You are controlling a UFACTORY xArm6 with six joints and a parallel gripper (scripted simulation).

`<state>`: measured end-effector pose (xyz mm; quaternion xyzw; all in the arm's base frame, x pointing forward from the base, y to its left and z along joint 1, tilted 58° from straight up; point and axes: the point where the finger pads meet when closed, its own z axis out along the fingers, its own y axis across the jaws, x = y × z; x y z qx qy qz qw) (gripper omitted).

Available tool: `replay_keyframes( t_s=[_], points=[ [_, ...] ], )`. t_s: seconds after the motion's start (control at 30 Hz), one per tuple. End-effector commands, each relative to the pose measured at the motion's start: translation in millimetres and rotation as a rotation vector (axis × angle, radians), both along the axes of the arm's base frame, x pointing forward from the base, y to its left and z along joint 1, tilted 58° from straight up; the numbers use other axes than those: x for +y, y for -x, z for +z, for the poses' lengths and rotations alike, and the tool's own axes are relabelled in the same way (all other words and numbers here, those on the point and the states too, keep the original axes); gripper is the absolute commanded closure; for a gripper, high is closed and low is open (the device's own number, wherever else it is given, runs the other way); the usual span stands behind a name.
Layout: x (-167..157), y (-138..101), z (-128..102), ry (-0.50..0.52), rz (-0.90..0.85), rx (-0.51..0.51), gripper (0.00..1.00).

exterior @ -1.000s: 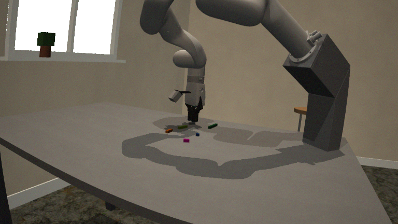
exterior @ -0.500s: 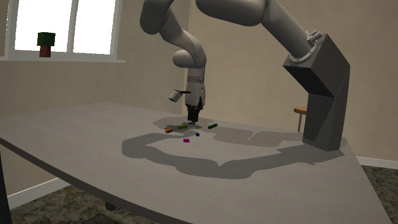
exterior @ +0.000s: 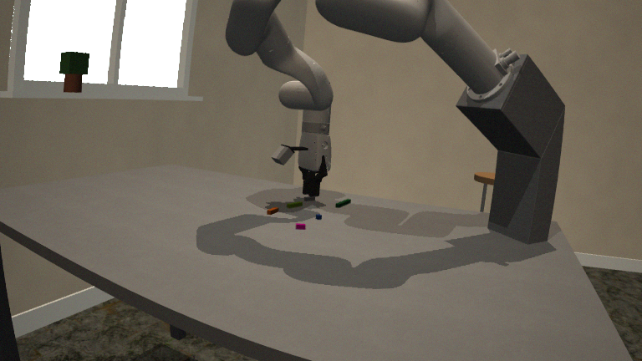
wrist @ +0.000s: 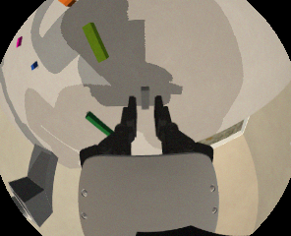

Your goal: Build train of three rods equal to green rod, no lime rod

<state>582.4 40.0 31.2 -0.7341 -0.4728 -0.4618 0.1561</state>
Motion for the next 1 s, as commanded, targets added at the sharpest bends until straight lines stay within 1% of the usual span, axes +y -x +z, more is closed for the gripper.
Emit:
replay_keyframes(
  t_s=[0.0,0.97],
  points=[
    [-0.8,-0.6,0.4,0.001,-0.002,-0.001,0.76],
    [8.3,-7.9,-6.7,0.001,-0.002,-0.001,0.76]
  ],
)
